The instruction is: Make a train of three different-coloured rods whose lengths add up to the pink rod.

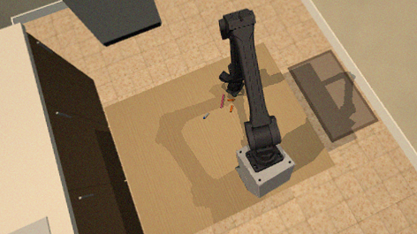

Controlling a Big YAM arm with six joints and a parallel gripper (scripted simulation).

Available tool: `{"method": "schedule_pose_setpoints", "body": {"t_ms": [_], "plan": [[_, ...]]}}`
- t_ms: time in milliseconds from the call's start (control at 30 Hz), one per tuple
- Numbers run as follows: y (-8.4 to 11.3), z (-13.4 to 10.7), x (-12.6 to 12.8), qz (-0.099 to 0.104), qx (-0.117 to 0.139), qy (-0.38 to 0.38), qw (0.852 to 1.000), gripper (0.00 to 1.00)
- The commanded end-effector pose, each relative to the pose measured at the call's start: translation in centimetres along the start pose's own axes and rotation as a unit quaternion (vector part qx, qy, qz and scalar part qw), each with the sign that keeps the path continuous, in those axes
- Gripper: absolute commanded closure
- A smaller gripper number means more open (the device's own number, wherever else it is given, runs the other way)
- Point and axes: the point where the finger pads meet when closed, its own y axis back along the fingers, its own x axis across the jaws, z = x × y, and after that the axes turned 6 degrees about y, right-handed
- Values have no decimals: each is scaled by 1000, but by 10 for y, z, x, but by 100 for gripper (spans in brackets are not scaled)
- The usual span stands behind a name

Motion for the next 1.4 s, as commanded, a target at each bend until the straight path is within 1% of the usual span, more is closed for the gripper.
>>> {"method": "schedule_pose_setpoints", "body": {"t_ms": [0,367,633,1367], "plan": [[1,10,1,-6,-8,2,1000,77],[0,9,1,-6,-8,2,1000,77],[-1,0,3,-3,-4,1,1000,77],[-1,1,1,-5,-5,2,1000,77]]}}
